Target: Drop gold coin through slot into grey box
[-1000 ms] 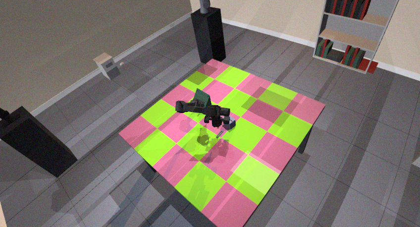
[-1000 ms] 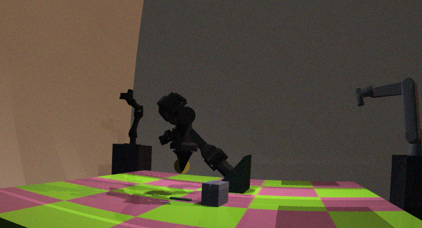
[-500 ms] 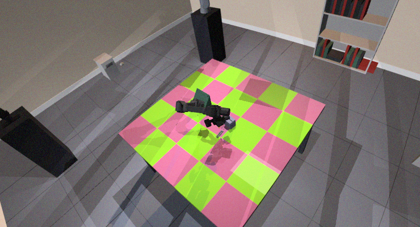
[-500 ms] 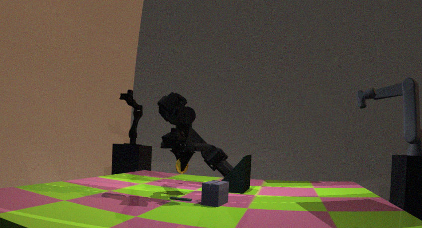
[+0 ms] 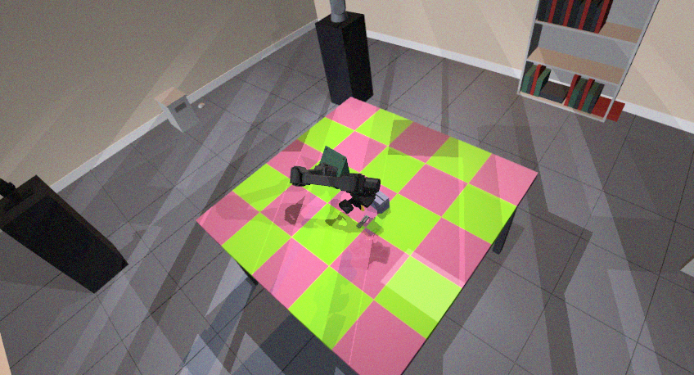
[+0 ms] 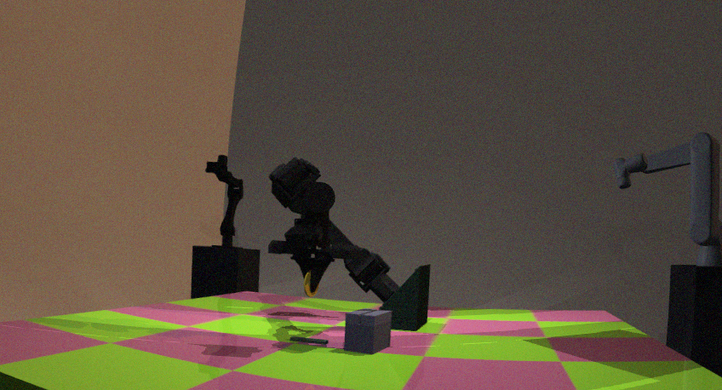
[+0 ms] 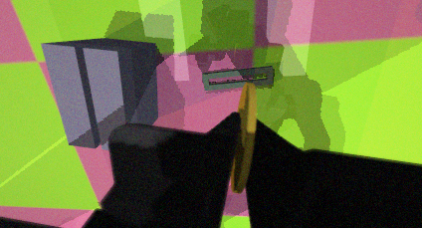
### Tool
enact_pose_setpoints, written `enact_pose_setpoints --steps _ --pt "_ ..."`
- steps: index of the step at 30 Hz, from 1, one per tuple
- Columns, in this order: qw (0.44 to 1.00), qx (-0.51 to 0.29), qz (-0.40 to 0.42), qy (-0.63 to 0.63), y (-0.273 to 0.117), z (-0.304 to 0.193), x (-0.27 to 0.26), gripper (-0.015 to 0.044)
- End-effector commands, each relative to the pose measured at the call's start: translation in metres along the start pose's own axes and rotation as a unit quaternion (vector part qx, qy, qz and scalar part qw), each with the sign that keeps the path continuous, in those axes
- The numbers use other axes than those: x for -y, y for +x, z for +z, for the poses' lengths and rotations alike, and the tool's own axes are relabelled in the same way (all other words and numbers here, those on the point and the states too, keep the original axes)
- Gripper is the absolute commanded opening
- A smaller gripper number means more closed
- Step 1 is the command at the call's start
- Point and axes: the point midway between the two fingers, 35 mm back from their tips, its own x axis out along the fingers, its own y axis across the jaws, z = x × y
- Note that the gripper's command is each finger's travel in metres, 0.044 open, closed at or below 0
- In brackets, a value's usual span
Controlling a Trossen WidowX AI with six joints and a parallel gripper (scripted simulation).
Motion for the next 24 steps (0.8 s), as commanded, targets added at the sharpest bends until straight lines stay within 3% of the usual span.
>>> enact_pose_setpoints --steps 1,24 --pt "1.000 -0.002 0.001 -0.009 0.000 0.000 -0.004 0.0000" --pt "1.000 -0.002 0.006 -0.010 -0.002 -0.005 -0.064 0.0000"
